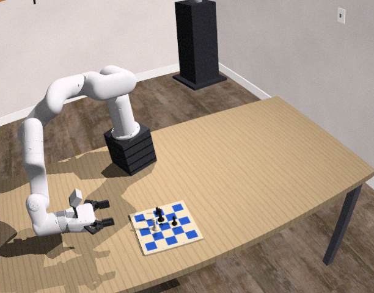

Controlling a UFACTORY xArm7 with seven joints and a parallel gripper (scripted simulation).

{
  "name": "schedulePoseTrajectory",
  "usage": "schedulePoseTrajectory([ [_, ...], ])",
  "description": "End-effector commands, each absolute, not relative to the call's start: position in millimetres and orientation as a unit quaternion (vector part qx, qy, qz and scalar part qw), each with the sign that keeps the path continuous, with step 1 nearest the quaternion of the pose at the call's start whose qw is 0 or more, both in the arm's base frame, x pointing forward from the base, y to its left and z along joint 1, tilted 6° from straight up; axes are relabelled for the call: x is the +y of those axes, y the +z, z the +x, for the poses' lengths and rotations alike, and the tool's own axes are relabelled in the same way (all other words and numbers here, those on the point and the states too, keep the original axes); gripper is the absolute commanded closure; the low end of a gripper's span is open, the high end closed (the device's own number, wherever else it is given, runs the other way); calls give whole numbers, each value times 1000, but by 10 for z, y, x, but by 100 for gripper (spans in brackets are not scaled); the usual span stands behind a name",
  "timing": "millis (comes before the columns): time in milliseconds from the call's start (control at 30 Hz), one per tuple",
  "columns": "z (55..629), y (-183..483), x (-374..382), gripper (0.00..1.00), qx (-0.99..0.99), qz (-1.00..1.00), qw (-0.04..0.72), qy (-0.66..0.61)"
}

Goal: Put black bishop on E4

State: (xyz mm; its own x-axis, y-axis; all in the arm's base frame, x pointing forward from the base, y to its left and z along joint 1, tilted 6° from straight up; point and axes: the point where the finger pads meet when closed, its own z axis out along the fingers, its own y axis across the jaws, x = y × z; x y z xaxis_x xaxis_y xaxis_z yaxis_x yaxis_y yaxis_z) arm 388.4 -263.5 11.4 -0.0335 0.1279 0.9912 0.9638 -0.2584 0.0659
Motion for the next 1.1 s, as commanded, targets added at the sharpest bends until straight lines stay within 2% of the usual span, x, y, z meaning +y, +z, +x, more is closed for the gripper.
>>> schedulePoseTrajectory([
  [0, 3887, 157, -2634, 0, -472, -579, 384, -543],
  [200, 3924, 139, -2504, 0, -532, -562, 368, -516],
  [567, 4067, 120, -1891, 0, -757, -460, 274, -375],
  [833, 4123, 118, -1638, 0, -828, -408, 229, -309],
  [967, 4180, 115, -1381, 0, -888, -349, 180, -238],
  [1067, 4180, 115, -1381, 0, -888, -349, 180, -238],
])
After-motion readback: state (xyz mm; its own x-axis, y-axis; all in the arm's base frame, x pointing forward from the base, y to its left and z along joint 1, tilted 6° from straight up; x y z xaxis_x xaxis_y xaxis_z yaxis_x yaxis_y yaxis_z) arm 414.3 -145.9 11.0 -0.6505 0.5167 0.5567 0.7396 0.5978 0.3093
